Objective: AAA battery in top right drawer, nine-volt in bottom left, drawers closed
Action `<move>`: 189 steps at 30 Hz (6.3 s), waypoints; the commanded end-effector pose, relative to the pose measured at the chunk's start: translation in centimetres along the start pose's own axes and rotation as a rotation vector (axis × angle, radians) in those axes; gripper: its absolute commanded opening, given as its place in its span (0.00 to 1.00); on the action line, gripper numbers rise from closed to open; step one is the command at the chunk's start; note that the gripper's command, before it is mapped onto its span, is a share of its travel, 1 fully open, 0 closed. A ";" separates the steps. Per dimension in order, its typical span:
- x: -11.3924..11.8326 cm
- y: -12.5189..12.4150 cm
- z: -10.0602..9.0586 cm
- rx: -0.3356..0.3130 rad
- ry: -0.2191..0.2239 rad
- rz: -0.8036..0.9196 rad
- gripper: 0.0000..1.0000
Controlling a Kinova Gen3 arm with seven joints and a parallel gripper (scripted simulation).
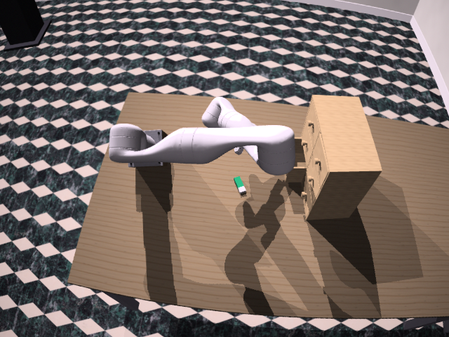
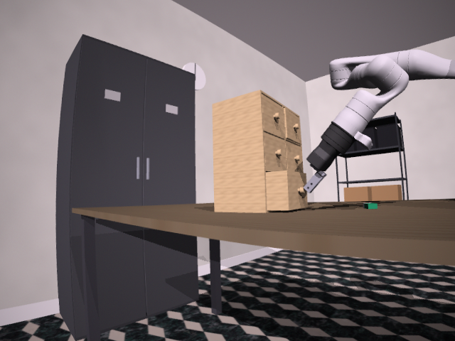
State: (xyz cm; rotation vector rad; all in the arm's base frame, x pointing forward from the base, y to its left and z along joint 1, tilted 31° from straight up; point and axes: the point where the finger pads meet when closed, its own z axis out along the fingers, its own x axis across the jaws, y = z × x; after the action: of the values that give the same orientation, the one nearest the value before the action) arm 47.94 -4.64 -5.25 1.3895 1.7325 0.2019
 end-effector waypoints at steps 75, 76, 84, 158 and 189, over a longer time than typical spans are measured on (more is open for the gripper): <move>-0.3 4.6 4.2 -0.007 -0.007 0.008 0.00; -0.3 4.6 4.2 -0.007 -0.007 0.008 0.00; -0.3 4.6 4.2 -0.007 -0.007 0.008 0.00; -0.3 5.3 -9.7 -0.007 -0.007 0.008 0.00; -0.3 6.0 -11.5 -0.002 -0.007 0.008 0.00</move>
State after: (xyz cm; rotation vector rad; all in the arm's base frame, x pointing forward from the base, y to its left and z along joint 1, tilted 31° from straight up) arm 44.02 1.56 5.27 1.3945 1.7224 0.1998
